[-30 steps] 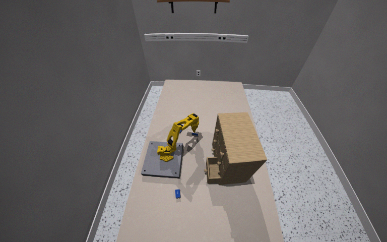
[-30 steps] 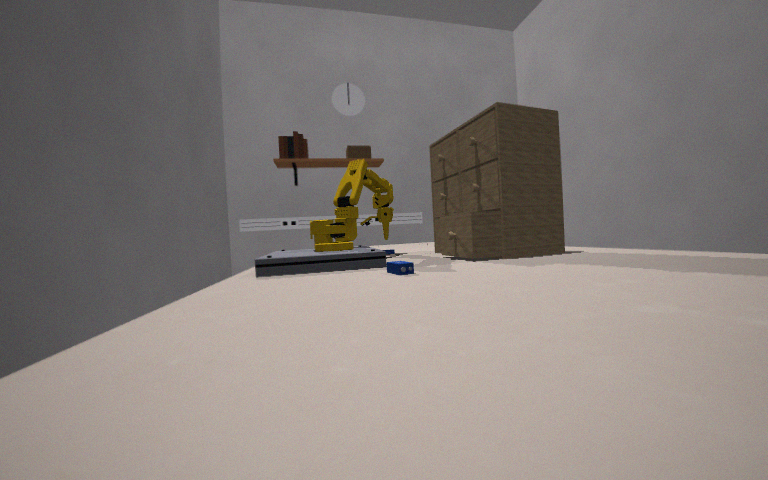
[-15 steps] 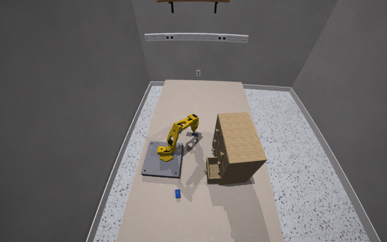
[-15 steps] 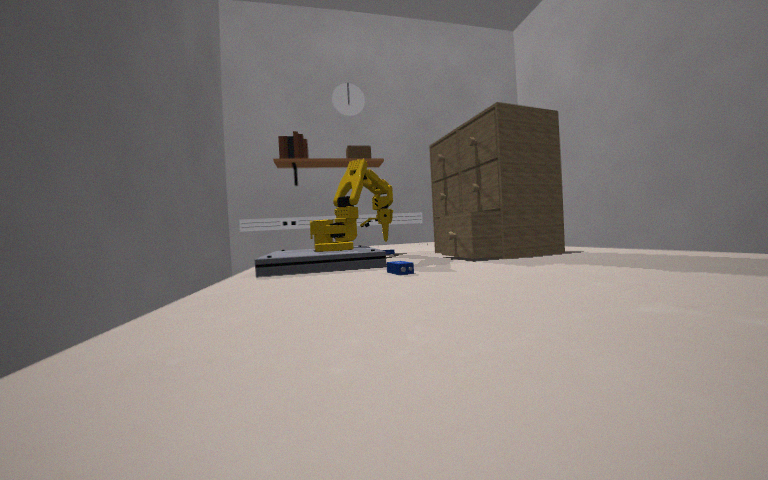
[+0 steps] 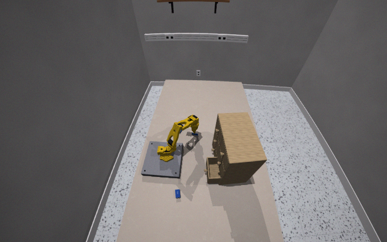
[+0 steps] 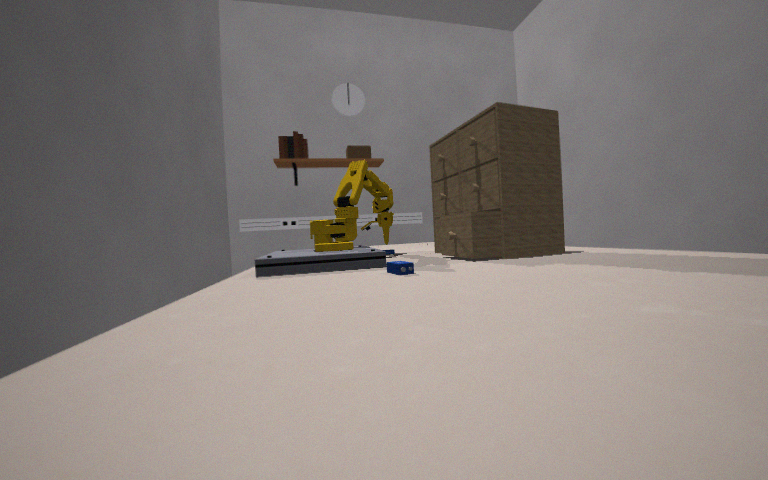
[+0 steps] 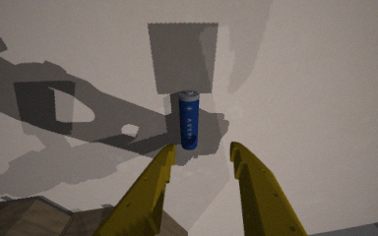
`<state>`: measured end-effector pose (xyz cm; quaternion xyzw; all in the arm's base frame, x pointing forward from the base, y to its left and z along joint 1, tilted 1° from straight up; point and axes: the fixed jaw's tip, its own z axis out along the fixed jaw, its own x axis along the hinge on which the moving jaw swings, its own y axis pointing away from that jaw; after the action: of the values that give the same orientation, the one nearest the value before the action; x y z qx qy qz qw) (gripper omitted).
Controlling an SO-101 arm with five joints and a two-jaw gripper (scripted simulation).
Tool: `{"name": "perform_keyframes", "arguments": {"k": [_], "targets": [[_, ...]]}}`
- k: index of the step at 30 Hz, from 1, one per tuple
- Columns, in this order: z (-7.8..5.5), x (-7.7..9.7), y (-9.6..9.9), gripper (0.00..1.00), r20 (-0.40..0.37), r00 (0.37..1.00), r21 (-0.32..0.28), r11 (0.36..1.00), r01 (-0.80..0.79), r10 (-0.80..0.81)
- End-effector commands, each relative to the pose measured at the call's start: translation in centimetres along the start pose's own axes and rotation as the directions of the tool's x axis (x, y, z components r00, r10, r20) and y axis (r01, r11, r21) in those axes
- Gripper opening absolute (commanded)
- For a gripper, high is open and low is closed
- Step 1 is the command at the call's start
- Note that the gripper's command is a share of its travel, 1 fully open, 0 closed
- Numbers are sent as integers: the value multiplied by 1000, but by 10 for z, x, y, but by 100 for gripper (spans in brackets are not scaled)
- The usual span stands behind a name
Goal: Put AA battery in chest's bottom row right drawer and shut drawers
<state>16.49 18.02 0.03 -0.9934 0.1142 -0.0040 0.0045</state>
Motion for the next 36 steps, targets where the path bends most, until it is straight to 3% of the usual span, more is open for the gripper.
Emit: {"name": "perform_keyframes", "arguments": {"k": [1,8,12,25,28,36], "targets": [[6,-3,3,21,12,1000,-19,1000,8,-8],[6,-3,3,21,12,1000,-19,1000,8,-8],[19,-2,2,21,12,1000,-19,1000,8,-8],[19,-2,2,21,12,1000,-19,1000,8,-8],[28,-1,2,21,12,1000,-19,1000,8,-8],[28,-1,2,21,12,1000,-19,1000,8,-8]]}}
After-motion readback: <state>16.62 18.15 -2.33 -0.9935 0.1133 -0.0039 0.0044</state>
